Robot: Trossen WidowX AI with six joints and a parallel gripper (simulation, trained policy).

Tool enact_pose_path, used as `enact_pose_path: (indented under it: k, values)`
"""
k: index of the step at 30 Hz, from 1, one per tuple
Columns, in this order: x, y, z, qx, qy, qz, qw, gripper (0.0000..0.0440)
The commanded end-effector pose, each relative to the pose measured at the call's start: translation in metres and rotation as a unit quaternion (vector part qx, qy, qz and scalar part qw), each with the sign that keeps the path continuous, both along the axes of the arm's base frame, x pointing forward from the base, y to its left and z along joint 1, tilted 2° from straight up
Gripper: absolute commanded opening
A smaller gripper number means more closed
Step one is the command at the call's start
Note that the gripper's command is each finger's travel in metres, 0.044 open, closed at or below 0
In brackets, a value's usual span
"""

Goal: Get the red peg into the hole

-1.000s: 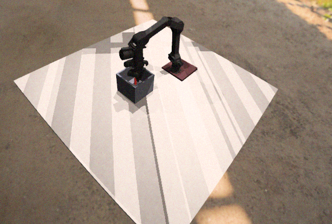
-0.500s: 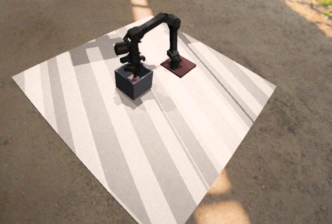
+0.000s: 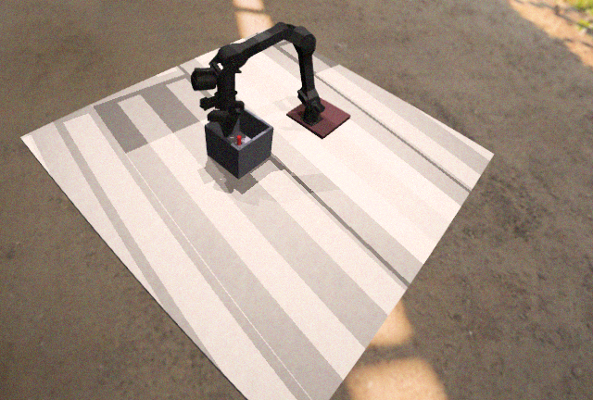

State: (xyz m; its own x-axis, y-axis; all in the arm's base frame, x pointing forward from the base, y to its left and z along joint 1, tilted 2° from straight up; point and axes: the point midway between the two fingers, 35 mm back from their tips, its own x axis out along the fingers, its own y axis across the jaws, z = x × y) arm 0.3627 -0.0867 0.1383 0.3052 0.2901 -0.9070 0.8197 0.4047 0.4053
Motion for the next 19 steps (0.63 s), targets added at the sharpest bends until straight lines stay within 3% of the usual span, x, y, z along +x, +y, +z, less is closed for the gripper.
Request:
enact_pose_path:
  k: [1, 19]
  values:
    - [0.008, 0.002, -0.024, 0.017, 0.018, 0.019, 1.0, 0.0162]
    - [0.029, 0.003, 0.001, 0.066, -0.047, 0.061, 0.995, 0.0158]
